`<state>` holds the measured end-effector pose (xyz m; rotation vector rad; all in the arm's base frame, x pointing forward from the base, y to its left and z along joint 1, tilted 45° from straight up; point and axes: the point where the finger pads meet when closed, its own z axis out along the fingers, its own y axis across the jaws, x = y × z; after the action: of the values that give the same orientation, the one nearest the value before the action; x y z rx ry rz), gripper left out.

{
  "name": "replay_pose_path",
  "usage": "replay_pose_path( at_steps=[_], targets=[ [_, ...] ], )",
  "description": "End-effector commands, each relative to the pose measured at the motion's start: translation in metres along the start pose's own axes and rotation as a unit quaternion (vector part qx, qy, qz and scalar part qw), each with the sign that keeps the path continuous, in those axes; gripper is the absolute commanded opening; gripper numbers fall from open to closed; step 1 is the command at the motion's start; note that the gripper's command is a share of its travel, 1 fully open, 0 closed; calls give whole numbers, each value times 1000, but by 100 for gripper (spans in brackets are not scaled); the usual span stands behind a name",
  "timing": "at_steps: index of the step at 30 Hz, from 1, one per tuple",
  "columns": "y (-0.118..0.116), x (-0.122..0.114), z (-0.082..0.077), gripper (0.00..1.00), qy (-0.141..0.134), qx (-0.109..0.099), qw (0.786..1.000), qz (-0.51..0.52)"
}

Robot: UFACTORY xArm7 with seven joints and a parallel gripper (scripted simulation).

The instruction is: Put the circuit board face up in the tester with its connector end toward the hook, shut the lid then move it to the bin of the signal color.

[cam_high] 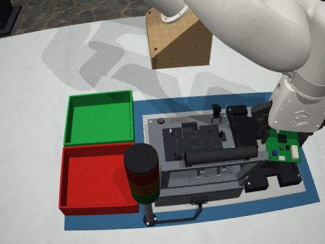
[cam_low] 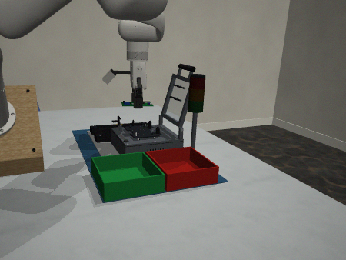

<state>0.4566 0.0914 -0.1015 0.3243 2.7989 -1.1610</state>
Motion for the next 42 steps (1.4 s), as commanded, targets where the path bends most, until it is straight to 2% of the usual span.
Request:
replay_pose_path(
  at_steps=[1, 4, 7, 13, 19, 21, 36, 38, 42],
  targets=[
    [1, -1, -3, 79, 2, -2, 996, -84],
    [1, -1, -3, 79, 2, -2, 995, -102],
    [1, -1, -3, 79, 2, -2, 986, -168],
    [1, -1, -3, 79, 2, -2, 960, -280],
    [1, -1, -3, 79, 2, -3, 922, -386],
    [1, -1, -3, 79, 2, -3, 922, -386],
    [1, -1, -3, 79, 1, -3, 788, -616],
    [1, -1, -3, 79, 1, -3, 788, -616],
    [1, -1, -3, 79, 1, -3, 753, -658]
  ],
)
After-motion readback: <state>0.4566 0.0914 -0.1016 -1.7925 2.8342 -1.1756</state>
